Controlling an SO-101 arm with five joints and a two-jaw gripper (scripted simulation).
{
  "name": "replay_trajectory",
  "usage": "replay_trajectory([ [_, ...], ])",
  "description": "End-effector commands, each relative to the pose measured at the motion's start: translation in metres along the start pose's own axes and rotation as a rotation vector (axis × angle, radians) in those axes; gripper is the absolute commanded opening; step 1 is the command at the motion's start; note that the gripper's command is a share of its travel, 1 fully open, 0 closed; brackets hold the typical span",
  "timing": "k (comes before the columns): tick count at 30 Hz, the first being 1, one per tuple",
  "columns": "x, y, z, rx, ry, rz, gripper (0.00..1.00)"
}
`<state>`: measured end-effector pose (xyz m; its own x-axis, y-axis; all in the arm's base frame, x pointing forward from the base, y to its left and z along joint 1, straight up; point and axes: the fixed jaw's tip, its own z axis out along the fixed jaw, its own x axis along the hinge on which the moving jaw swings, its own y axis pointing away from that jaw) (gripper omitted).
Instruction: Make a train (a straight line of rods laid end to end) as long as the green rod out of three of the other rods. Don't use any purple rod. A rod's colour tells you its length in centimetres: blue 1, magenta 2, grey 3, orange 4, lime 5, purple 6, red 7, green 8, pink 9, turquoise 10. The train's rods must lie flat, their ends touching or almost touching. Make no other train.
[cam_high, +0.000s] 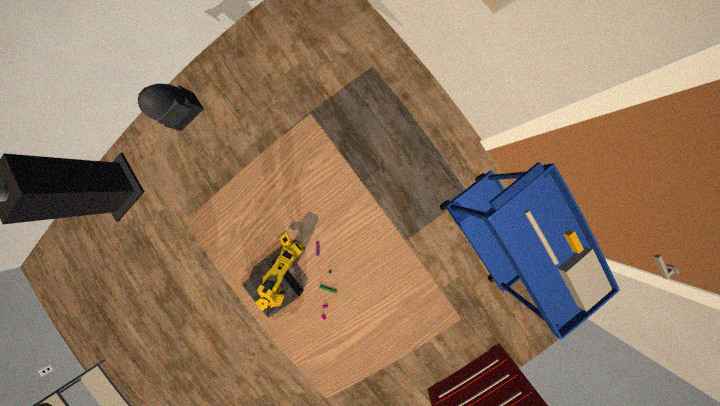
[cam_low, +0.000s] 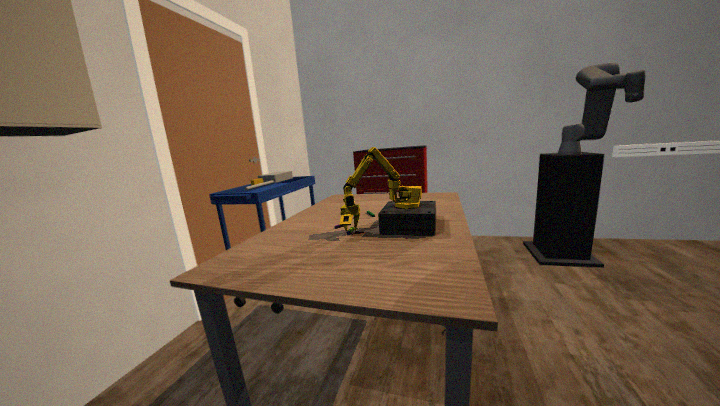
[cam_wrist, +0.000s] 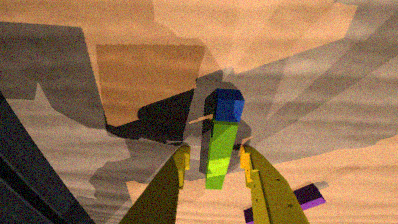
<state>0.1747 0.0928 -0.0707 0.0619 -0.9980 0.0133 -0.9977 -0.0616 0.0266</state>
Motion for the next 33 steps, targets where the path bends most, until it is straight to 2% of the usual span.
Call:
replay_trajectory([
  [1,-0.001,0.003,0.000,-0.002,-0.001,0.002,0.17],
  [12,-0.001,0.002,-0.002,-0.002,-0.001,0.002,0.17],
  [33,-0.001,0.003,-0.019,-0.002,-0.001,0.002,0.17],
])
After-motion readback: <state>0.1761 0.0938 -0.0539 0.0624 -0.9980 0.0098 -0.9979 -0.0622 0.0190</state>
